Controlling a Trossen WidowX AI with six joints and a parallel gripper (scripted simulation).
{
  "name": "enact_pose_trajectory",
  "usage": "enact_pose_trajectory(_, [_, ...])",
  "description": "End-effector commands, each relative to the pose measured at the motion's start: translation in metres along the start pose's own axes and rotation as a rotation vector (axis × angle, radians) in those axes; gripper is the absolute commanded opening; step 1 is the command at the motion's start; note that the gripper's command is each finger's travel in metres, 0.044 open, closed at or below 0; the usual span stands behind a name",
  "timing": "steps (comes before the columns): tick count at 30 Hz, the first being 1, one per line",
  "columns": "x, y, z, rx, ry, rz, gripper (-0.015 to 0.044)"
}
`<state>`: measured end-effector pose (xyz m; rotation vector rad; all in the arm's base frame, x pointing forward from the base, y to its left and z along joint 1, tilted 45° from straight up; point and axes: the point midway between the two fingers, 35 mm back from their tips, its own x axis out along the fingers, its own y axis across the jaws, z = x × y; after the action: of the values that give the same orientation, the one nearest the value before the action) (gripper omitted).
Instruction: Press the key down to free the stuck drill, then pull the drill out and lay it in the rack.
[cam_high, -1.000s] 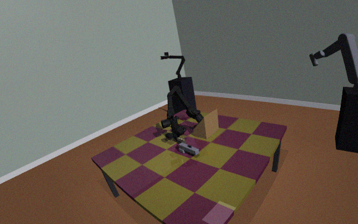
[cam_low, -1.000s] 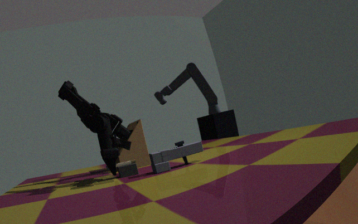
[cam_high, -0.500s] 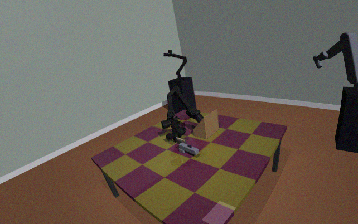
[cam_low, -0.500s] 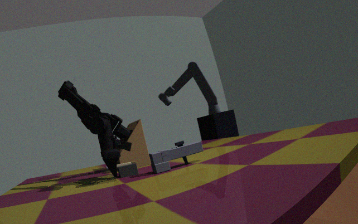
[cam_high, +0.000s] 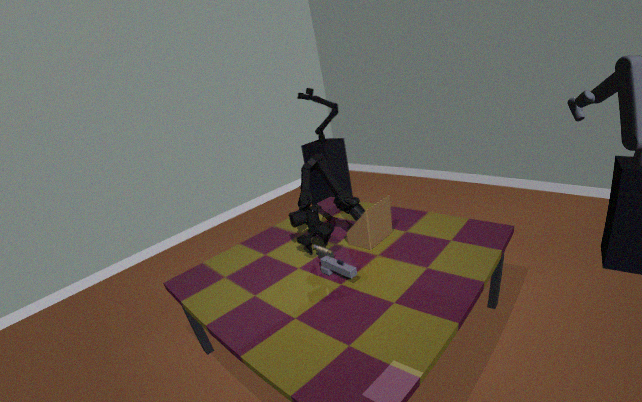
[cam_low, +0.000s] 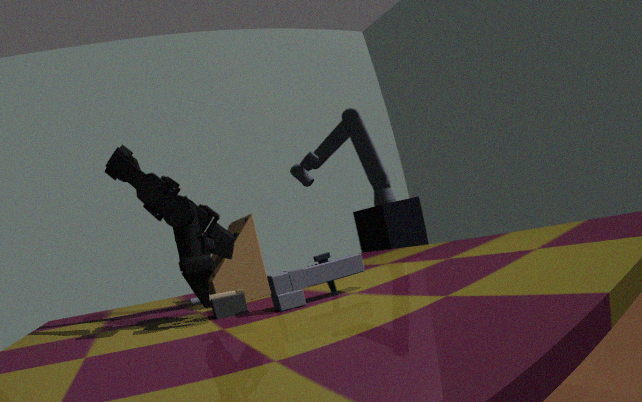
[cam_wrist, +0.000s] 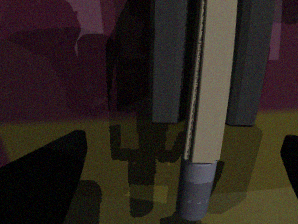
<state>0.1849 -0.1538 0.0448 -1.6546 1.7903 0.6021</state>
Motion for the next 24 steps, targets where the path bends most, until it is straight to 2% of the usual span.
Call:
enact_pose_trajectory(1, [-0.015, -0.001, -0.001, 0.008, 0.004, -0.007, 0.0440])
enact_pose_trajectory(12, [-0.055, -0.003, -0.002, 0.008, 0.003, -0.007, 0.0440])
enact_pose_trajectory(16, [-0.052, -0.005, 0.001, 0.012, -0.007, -0.020, 0.0440])
enact_pose_trajectory(19, [-0.065, -0.023, 0.009, 0.079, -0.037, -0.113, 0.0440])
enact_pose_trajectory(24, [-0.112, -0.066, 0.031, 0.257, -0.170, -0.360, 0.0440])
